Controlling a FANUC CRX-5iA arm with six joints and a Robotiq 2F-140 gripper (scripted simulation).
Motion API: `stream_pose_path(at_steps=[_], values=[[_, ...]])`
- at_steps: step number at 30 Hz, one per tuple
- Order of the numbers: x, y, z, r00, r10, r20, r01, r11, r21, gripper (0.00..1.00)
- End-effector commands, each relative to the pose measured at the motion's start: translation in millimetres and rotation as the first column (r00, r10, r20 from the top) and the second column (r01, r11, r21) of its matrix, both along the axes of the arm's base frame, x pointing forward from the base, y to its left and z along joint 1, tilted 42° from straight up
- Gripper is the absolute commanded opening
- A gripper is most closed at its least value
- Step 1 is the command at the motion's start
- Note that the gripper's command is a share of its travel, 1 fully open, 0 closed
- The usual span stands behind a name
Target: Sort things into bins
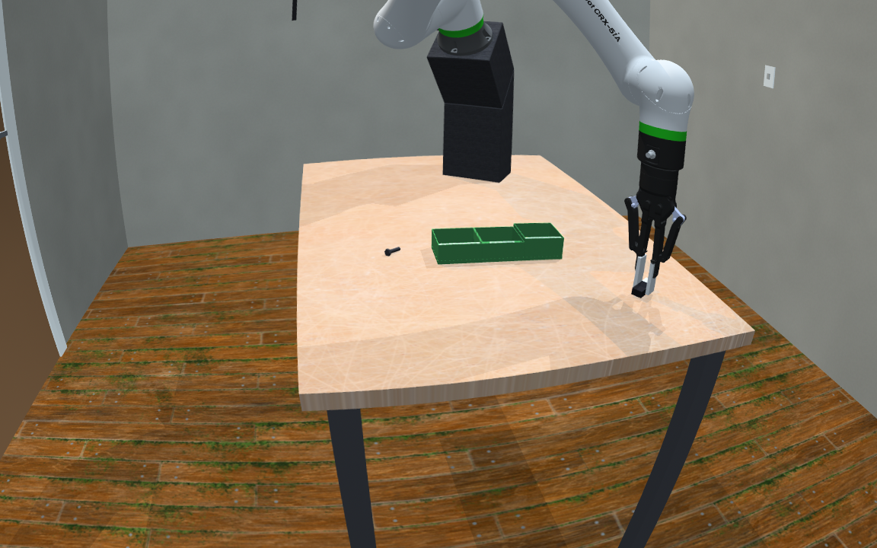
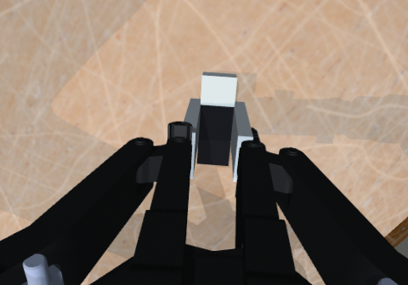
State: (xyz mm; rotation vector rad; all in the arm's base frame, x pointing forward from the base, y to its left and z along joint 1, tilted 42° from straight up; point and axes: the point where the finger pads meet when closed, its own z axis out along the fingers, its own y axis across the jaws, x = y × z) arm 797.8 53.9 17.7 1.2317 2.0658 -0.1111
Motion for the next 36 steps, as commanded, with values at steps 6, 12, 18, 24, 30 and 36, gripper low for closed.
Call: stream_pose_path(at_steps=[6, 12, 18, 24, 30, 36], values=[[-13.4, 10.6, 18.9, 1.0, 0.0, 0.0, 0.0, 1.0, 0.0, 0.2], [-24.1, 18.8, 33.6, 1.0, 0.0, 0.0, 0.0, 1.0, 0.0, 0.2], [-29.4, 22.9, 41.0, 1.0, 0.0, 0.0, 0.0, 1.0, 0.0, 0.2], [-29.4, 22.9, 41.0, 1.0, 0.0, 0.0, 0.0, 1.0, 0.0, 0.2], [-32.9, 25.6, 45.9, 1.0, 0.0, 0.0, 0.0, 1.0, 0.0, 0.2], [-51.9, 12.5, 39.5, 0.989, 0.127, -0.078, -0.134, 0.987, -0.089, 0.2]])
